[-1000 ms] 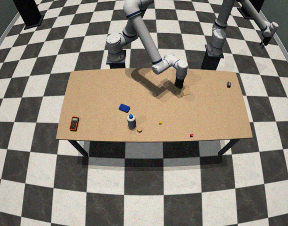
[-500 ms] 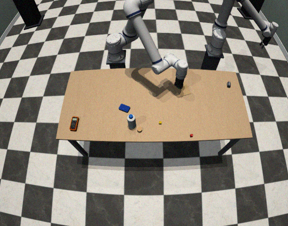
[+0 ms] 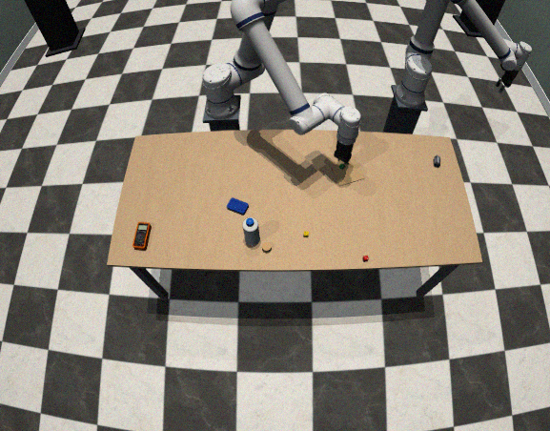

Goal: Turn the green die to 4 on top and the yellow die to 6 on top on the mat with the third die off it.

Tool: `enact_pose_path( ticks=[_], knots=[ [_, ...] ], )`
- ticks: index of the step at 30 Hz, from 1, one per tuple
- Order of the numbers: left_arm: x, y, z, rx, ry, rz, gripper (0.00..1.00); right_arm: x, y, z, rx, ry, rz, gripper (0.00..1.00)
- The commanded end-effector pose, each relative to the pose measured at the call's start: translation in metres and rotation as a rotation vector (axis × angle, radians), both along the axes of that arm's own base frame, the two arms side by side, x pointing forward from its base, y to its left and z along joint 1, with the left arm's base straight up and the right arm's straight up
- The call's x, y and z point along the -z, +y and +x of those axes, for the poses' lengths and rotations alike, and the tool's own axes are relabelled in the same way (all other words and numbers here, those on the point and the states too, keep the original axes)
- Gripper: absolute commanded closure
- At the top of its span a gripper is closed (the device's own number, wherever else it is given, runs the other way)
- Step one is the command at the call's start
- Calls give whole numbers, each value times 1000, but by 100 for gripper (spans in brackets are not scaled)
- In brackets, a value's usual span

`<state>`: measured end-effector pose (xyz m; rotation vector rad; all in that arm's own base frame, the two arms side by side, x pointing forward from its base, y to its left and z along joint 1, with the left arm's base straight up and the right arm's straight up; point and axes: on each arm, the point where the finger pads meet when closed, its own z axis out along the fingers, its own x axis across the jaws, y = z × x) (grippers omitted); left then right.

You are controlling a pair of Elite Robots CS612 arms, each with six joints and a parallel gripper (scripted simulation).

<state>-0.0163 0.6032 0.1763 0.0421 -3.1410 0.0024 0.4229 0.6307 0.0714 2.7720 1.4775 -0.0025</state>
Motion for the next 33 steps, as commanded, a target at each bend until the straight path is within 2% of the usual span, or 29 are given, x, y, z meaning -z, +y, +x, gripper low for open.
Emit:
enact_pose_path(
  ticks=[1, 6, 13, 14, 33],
  knots=[
    [-1, 1, 0, 0, 0, 1, 0, -23, 0, 1, 0, -1, 1, 30],
    [-1, 1, 0, 0, 0, 1, 0, -40, 0, 1, 0, -1, 1, 30],
    [-1, 1, 0, 0, 0, 1, 0, -43, 0, 1, 0, -1, 1, 30],
    [-1, 1, 0, 0, 0, 1, 0, -43, 0, 1, 0, -1, 1, 0],
    [-1, 1, 0, 0, 0, 1, 0, -43, 0, 1, 0, -1, 1, 0]
  ],
)
